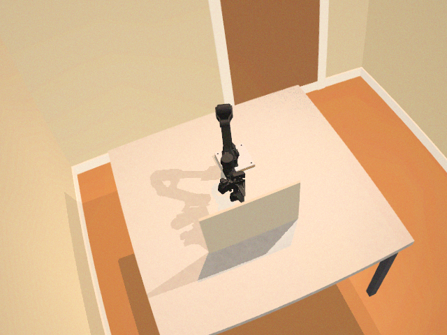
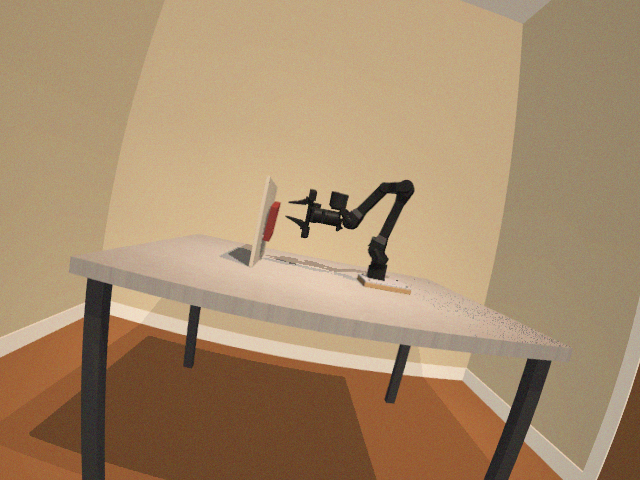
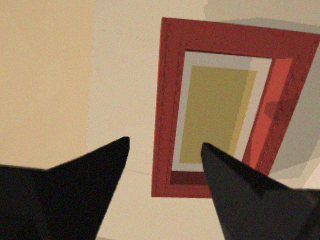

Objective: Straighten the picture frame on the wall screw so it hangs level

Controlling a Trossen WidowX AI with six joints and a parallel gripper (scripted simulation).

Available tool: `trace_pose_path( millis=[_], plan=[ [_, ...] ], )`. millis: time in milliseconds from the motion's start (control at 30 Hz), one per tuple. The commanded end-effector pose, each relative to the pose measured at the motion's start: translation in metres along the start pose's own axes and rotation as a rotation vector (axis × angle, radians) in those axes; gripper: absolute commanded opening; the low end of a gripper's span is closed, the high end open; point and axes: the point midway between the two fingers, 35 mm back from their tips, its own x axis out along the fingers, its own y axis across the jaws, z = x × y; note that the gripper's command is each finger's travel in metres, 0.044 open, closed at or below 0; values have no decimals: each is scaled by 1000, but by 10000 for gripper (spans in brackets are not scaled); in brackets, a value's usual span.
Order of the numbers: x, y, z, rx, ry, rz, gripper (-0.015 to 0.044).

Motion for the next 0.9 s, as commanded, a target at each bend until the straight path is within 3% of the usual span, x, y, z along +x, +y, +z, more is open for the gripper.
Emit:
trace_pose_path(
  millis=[0, 867],
  plan=[
    [2, 0, 0, 1, -4, 2, 260],
    [27, 2, 1, 1, -4, 4, 260]
  ],
)
